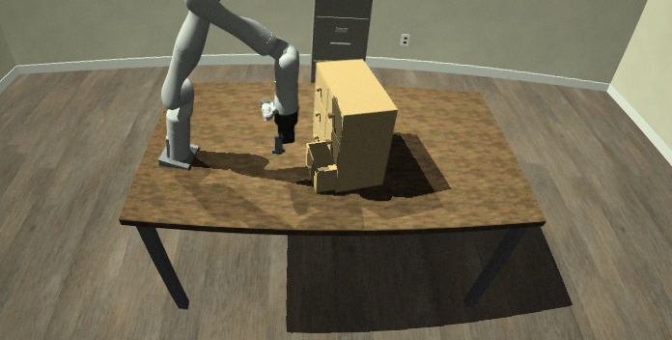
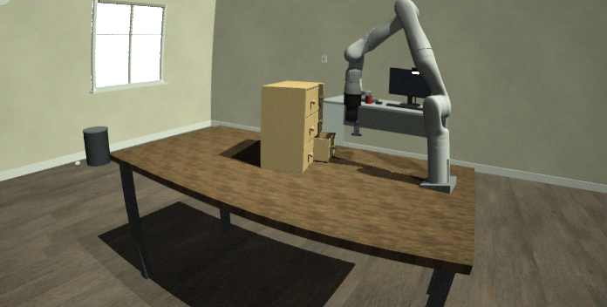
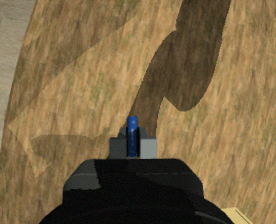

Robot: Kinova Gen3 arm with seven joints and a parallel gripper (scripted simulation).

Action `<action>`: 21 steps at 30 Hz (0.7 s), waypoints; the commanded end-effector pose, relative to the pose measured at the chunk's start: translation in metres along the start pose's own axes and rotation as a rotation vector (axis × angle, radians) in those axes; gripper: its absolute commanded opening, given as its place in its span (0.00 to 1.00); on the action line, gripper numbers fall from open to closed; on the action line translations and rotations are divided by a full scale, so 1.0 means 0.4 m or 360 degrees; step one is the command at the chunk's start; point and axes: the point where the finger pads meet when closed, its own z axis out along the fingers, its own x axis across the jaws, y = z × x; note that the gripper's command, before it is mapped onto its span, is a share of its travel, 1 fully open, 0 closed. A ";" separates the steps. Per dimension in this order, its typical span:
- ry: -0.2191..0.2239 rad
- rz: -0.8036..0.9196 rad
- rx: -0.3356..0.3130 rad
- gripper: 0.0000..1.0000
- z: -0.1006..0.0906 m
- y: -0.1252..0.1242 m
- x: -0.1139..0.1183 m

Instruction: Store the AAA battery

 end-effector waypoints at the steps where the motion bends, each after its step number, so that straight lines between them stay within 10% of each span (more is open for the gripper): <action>1: -0.0011 0.0004 -0.0011 0.24 -0.014 0.004 -0.005; 21: 0.0002 -0.0002 -0.0012 0.24 -0.019 0.001 0.000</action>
